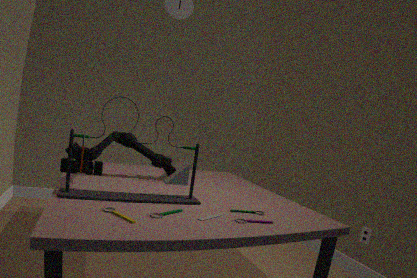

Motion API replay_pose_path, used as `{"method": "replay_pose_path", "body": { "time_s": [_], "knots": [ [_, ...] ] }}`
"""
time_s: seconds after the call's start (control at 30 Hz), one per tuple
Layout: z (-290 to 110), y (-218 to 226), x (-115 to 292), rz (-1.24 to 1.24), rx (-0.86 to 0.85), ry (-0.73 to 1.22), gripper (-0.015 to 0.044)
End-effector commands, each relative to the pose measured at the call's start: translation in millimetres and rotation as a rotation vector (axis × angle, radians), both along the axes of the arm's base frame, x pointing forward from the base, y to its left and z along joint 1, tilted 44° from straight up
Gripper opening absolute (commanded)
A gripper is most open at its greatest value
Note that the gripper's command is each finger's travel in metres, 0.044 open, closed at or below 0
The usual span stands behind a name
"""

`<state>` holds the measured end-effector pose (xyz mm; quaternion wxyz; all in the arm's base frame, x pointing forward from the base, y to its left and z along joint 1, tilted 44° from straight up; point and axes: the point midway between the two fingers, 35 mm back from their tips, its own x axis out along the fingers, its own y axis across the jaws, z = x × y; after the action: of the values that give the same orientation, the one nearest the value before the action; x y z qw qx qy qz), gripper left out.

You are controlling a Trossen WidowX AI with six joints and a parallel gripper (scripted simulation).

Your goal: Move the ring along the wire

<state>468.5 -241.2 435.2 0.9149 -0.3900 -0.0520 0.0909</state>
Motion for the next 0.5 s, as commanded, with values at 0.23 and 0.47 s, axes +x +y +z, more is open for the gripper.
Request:
{"method": "replay_pose_path", "body": {
  "time_s": [0.23,0.47],
  "knots": [
    [0.0,0.0,0.0,0.0,0.0,0.0,-0.0129],
    [0.0,0.0,0.0,0.0,0.0,0.0,-0.015]
  ]
}}
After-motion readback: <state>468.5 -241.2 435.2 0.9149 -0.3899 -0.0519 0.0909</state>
